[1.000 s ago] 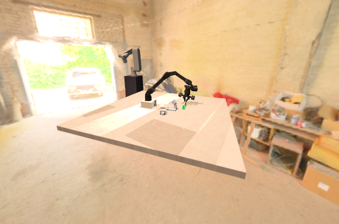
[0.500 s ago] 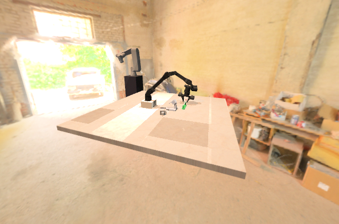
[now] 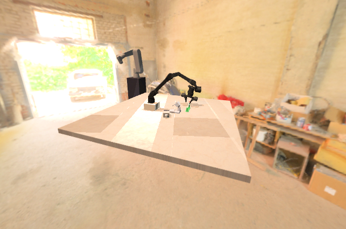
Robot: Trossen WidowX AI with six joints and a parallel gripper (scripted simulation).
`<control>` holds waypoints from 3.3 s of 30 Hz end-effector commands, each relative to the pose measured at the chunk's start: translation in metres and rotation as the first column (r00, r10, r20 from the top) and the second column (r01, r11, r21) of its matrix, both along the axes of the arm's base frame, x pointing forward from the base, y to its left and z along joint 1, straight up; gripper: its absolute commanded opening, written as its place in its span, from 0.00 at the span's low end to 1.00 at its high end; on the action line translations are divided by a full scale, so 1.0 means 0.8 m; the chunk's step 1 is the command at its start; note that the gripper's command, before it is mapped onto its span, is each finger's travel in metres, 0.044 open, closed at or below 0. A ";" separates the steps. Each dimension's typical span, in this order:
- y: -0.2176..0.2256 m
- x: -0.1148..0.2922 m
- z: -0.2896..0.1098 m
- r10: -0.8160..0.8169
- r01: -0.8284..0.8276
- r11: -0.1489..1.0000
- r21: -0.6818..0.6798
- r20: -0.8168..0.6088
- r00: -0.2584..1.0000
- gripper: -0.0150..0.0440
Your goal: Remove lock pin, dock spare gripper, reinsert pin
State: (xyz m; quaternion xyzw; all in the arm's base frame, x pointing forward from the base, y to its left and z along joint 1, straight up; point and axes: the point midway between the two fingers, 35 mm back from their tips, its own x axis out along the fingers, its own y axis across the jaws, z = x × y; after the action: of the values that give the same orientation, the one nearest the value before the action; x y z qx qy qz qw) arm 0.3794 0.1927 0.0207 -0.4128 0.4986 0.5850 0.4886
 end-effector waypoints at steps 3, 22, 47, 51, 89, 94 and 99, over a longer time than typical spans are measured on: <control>-0.001 -0.001 0.016 0.000 0.000 1.000 -0.002 -0.004 1.000 0.59; -0.006 -0.013 0.045 -0.001 -0.001 1.000 -0.025 -0.059 0.998 0.59; -0.071 0.026 0.118 0.369 -0.400 0.895 0.200 0.173 0.913 0.56; -0.078 0.030 0.125 0.401 -0.442 0.872 0.209 0.212 0.891 0.56; -0.078 0.035 0.006 0.401 -0.442 0.872 0.210 0.210 0.892 0.56; -0.077 0.036 -0.004 0.401 -0.442 0.872 0.210 0.210 0.892 0.56; -0.077 0.036 -0.015 0.401 -0.442 0.872 0.210 0.210 0.892 0.56</control>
State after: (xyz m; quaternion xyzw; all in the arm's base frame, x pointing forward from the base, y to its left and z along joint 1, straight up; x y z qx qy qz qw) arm 0.4098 0.1310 0.0176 -0.4952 0.2757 0.6984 0.4372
